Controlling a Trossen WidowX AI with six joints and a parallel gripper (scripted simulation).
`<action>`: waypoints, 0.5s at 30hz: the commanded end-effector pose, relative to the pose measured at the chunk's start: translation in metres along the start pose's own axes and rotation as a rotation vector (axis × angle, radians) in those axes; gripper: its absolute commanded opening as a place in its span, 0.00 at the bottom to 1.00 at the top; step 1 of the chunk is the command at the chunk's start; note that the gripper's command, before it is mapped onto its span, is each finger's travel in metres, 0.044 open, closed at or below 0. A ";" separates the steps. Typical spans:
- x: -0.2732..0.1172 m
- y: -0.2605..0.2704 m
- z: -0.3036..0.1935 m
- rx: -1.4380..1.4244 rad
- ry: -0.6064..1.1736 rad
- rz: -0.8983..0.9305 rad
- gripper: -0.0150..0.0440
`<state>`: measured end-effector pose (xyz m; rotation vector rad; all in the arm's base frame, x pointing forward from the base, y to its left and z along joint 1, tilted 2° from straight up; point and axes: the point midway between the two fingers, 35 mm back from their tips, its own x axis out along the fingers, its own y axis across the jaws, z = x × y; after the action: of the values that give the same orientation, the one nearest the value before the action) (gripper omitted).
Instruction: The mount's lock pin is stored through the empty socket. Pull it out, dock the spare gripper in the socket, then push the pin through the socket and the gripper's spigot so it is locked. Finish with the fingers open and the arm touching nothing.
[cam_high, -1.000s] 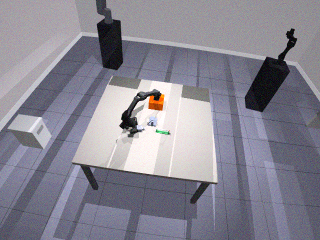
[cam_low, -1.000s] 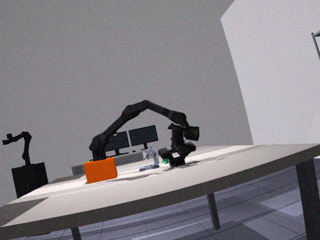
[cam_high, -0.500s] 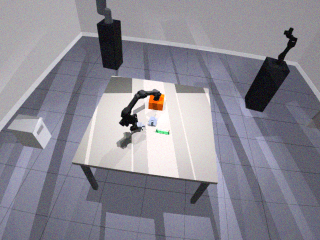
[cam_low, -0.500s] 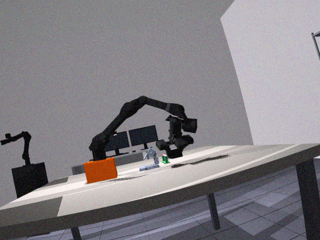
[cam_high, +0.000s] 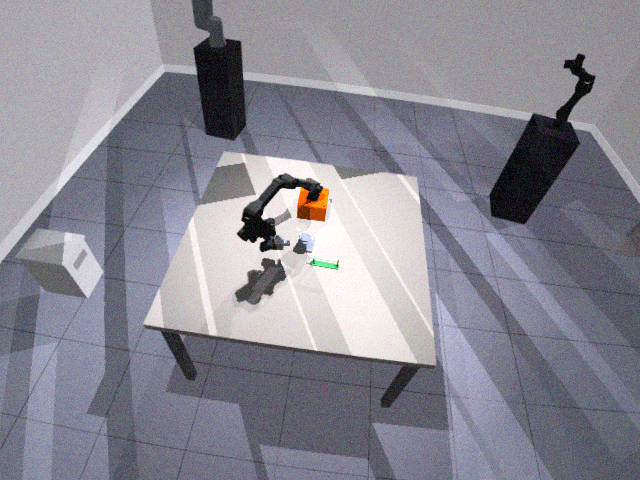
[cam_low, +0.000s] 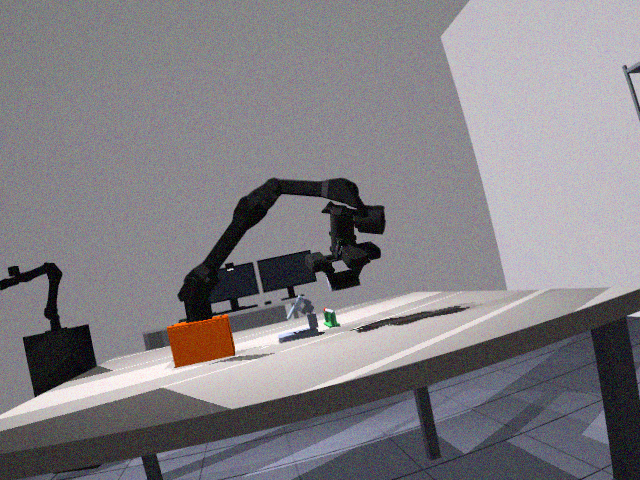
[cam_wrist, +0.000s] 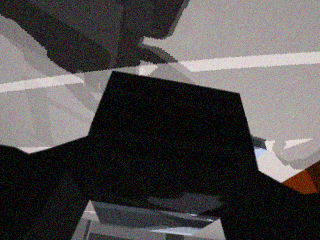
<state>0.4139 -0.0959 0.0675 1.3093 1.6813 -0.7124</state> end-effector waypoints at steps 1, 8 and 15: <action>0.000 0.000 0.000 -0.001 -0.001 0.001 0.25; 0.000 -0.005 -0.002 0.051 0.017 0.003 0.25; 0.003 -0.018 -0.006 0.196 0.068 0.007 0.25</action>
<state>0.3987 -0.0952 0.0602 1.4344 1.7057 -0.8324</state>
